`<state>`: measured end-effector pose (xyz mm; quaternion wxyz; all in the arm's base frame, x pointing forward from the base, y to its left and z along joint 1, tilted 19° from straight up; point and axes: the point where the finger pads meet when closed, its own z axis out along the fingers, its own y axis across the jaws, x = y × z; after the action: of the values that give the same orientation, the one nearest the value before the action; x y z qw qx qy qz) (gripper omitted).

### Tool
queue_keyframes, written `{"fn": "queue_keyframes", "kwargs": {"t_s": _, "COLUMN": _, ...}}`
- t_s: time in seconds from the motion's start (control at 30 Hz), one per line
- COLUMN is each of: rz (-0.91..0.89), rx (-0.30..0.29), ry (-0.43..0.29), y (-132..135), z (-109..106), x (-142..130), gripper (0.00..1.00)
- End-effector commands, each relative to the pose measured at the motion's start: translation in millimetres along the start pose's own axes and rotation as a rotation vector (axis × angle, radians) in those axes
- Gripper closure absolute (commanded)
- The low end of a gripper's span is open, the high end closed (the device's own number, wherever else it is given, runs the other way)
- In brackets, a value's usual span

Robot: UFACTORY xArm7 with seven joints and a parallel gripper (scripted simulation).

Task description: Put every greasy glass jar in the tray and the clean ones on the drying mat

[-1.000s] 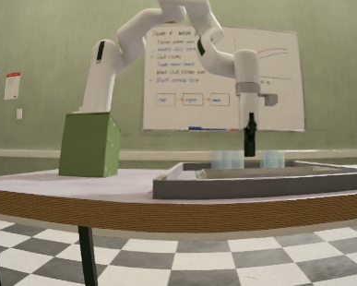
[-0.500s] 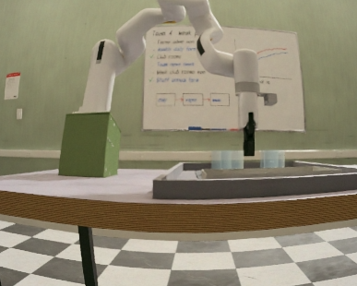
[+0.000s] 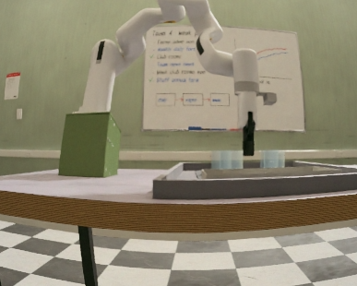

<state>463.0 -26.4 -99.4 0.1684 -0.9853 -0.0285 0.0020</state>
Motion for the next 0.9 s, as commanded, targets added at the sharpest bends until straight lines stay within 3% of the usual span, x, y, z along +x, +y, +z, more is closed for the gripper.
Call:
{"fn": "queue_keyframes", "kwargs": {"t_s": 0.0, "rz": 0.0, "rx": -0.002, "ry": 0.005, "y": 1.2, "z": -2.8, "x": 1.2, "gripper": 1.0}}
{"fn": "queue_keyframes", "kwargs": {"t_s": 0.87, "rz": 0.0, "rx": -0.002, "ry": 0.005, "y": 1.2, "z": -5.2, "x": -1.9, "gripper": 1.0}}
